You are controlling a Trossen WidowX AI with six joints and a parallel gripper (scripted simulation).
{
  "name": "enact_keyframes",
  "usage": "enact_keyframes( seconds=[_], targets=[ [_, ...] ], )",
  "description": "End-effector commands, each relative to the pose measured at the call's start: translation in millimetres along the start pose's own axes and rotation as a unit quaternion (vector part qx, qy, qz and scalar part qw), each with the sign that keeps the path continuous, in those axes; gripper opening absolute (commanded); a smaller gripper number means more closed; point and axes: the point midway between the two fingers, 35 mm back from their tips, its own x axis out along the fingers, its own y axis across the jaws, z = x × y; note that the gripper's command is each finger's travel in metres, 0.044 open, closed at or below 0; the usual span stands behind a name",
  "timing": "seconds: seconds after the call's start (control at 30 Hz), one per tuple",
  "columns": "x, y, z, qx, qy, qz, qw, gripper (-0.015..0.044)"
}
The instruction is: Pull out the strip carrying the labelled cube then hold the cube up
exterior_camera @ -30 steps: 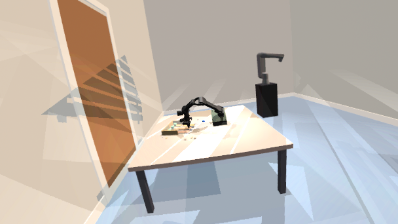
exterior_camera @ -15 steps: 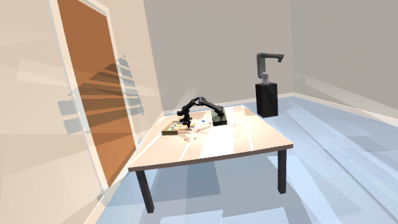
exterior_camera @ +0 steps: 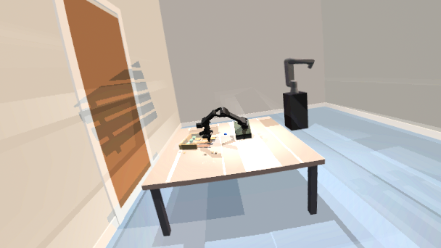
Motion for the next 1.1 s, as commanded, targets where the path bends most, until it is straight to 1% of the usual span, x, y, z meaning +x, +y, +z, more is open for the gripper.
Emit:
enact_keyframes(
  seconds=[0.0,1.07],
  targets=[
    [1.6,1.3,-0.4,0.002,0.001,0.002,1.0,0.0],
    [4.8,1.3,0.6,0.002,0.001,0.002,1.0,0.0]
  ],
)
